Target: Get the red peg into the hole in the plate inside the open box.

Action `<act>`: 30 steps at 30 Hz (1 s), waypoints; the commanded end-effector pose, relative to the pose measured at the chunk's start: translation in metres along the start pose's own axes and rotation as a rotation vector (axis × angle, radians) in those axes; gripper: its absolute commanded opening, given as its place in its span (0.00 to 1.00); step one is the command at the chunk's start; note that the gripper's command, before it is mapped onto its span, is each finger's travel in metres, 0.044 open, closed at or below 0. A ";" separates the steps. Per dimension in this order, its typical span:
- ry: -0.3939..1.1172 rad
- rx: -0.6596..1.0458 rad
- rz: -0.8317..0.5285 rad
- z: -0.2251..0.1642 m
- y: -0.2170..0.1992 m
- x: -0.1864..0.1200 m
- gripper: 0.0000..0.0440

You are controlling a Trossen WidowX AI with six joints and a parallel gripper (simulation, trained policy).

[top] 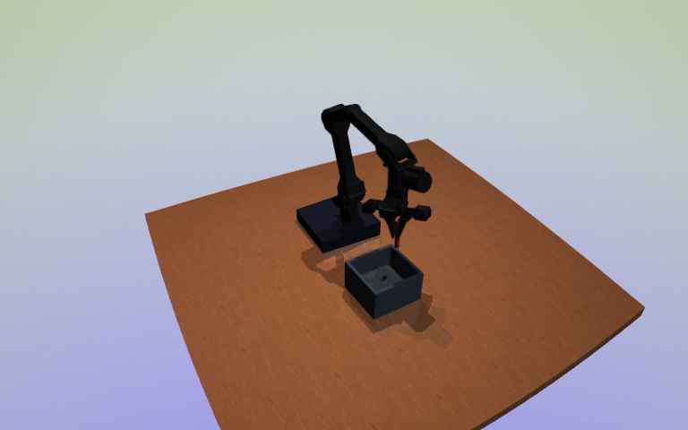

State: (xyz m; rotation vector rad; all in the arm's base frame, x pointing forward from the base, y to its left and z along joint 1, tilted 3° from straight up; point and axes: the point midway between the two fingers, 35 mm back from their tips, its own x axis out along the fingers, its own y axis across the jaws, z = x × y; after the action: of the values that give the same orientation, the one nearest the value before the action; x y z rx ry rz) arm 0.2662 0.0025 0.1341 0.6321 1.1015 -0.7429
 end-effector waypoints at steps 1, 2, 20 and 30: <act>-0.002 0.018 0.002 0.012 0.001 0.002 0.00; -0.003 0.026 0.000 0.016 0.001 0.003 0.00; 0.012 0.143 -0.022 0.070 -0.009 0.036 0.01; 0.060 0.164 -0.047 0.076 -0.012 0.066 0.01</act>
State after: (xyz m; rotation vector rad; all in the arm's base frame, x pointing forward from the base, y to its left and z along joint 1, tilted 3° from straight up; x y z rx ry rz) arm 0.3136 -0.0758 0.1024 0.7739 1.1060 -0.8663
